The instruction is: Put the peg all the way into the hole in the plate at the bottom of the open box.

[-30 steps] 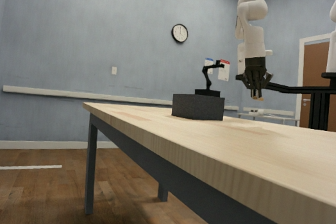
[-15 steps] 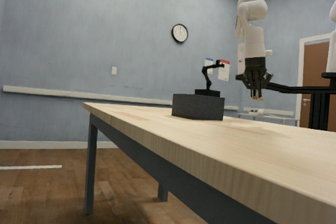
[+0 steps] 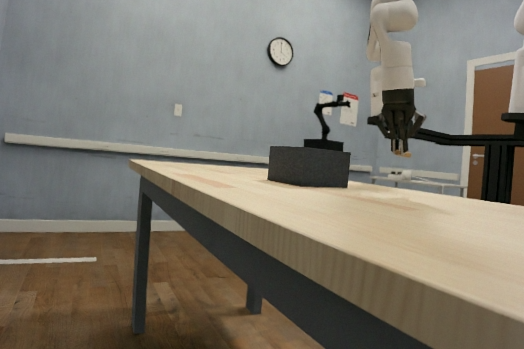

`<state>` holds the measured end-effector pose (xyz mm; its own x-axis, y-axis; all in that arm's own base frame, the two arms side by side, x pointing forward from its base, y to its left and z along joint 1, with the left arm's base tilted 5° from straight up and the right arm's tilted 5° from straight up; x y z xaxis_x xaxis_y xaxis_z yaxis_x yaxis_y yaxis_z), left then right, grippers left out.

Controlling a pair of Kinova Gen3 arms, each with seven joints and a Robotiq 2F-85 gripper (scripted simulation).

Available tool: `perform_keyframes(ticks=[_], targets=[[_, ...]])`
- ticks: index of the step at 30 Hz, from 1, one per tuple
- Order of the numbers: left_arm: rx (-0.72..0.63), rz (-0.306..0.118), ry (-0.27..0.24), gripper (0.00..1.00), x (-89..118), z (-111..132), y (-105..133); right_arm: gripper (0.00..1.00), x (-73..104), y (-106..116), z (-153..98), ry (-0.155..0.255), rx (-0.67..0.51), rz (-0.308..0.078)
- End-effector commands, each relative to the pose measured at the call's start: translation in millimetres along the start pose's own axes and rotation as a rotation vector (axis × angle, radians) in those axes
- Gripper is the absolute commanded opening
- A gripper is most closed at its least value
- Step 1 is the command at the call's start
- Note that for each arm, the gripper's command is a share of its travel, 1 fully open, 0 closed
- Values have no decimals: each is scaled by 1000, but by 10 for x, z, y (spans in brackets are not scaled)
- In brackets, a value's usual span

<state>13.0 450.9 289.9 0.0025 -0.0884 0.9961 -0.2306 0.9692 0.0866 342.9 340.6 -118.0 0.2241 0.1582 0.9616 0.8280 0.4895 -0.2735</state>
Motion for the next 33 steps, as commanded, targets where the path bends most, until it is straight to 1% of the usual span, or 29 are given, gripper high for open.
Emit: perform_keyframes(ticks=[1, 8, 17, 19, 33], targets=[[0, -2, -1, 1000, 9, 0, 3, 99, 11, 4, 4, 0, 0, -5], [0, -2, -1, 1000, 9, 0, 3, 99, 9, -1, 6, -4, 0, -17], [0, -2, -1, 1000, 9, 0, 3, 99, 8, -15, 10, -11, 0, -44], [0, -2, -1, 1000, 9, 0, 3, 99, 8, -15, 10, -11, 0, -44], [0, -2, -1, 1000, 9, 0, 3, 99, 7, -48, 18, -28, 0, -110]])
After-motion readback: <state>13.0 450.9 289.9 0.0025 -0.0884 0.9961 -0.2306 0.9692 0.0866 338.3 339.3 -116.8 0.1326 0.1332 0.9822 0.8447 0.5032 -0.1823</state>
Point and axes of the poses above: on each arm, the point where the finger pads meet when closed, its own x axis back along the fingers, its own z axis across the jaws, y = z × x, the point moved 5 cm from there along x, back along the fingers, and after that the axes turned 15 degrees about x, right-handed, at the moved point
